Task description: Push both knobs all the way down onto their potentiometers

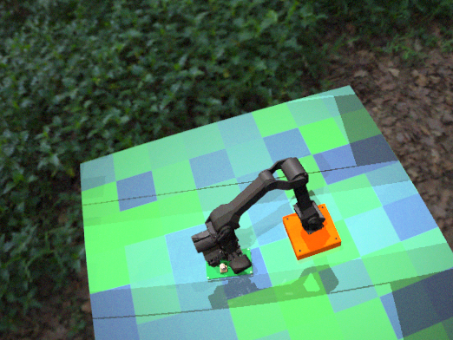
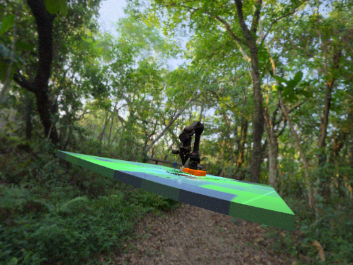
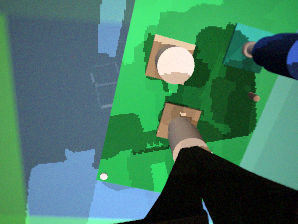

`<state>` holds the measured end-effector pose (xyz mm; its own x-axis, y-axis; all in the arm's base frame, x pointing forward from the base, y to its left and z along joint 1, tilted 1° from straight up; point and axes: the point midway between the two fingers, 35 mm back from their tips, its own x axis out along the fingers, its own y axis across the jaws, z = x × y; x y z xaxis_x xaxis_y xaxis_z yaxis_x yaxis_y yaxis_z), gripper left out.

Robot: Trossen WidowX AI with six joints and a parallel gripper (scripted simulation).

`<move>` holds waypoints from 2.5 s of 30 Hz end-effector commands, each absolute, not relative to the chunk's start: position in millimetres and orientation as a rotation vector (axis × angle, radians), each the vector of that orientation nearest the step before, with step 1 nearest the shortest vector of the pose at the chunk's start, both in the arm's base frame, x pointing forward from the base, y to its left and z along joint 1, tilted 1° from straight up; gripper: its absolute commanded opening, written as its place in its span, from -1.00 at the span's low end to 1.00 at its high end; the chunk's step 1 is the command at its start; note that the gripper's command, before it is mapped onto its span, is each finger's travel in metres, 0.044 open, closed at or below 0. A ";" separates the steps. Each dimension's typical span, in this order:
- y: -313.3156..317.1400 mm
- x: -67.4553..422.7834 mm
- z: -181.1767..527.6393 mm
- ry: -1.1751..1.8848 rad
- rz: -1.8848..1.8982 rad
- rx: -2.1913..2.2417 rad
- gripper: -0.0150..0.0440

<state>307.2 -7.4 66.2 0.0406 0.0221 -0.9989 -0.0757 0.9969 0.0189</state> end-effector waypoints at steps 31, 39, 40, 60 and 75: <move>-7.9 308.4 60.9 1.530 0.074 -0.048 -0.49; -7.9 308.4 60.9 1.530 0.074 -0.048 -0.49; -7.9 308.4 60.9 1.530 0.074 -0.048 -0.49; -7.9 308.4 59.4 1.530 0.074 -0.048 -0.49; -8.1 308.1 72.2 1.530 0.074 -0.048 -0.49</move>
<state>307.6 -7.4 66.3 0.0362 0.0220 -0.9991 -0.0758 0.9969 0.0192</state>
